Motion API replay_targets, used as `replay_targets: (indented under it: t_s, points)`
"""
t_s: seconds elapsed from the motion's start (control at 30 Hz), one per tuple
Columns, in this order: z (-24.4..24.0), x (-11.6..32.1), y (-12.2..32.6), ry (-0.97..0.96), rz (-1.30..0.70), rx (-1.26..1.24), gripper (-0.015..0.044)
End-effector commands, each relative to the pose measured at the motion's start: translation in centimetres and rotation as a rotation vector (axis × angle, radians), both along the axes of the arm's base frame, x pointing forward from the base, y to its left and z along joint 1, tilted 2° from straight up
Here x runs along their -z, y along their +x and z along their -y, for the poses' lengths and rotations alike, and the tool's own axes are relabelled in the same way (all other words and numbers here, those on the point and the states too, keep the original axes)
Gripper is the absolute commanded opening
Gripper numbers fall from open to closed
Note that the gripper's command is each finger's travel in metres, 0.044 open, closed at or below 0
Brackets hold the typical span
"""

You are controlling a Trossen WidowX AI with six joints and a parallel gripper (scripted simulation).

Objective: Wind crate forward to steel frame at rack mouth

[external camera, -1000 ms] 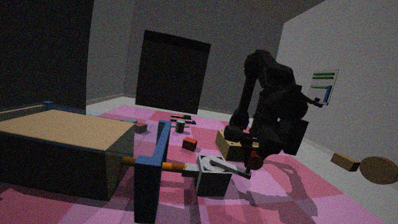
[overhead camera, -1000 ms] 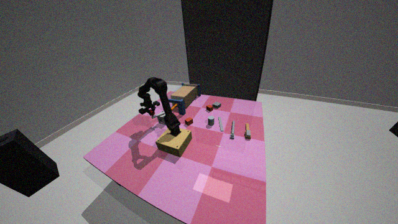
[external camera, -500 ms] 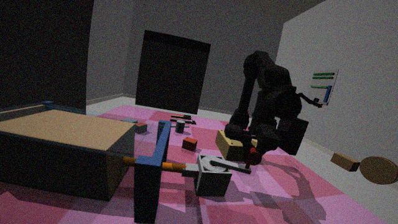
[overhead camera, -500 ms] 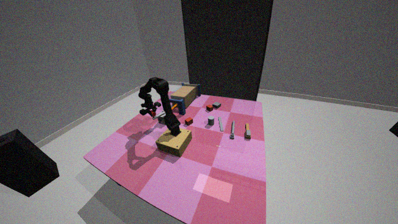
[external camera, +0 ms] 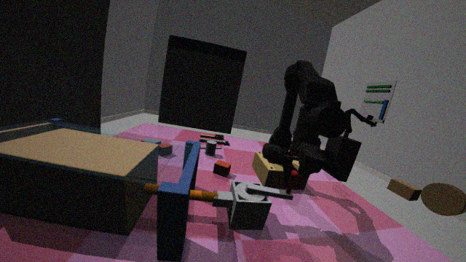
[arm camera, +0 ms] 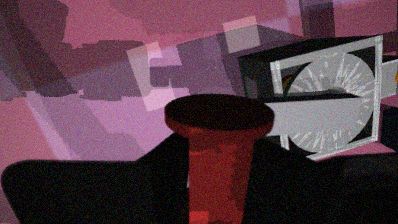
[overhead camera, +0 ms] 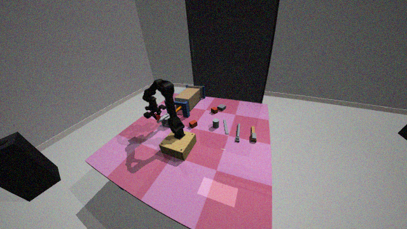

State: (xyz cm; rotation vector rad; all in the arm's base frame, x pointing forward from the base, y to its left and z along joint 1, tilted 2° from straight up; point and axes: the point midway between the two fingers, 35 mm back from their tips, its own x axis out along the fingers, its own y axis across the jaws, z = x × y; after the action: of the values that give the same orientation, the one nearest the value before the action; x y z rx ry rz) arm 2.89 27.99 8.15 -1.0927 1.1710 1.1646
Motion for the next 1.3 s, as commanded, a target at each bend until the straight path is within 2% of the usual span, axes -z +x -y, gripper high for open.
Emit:
replay_targets:
  t_s: [0.0,1.27]
  points:
    - [1.7,0.6,0.2,-0.043,0.0,0.005,0.0]
    - [6.7,0.7,2.7,-0.047,0.002,0.005,0.0]
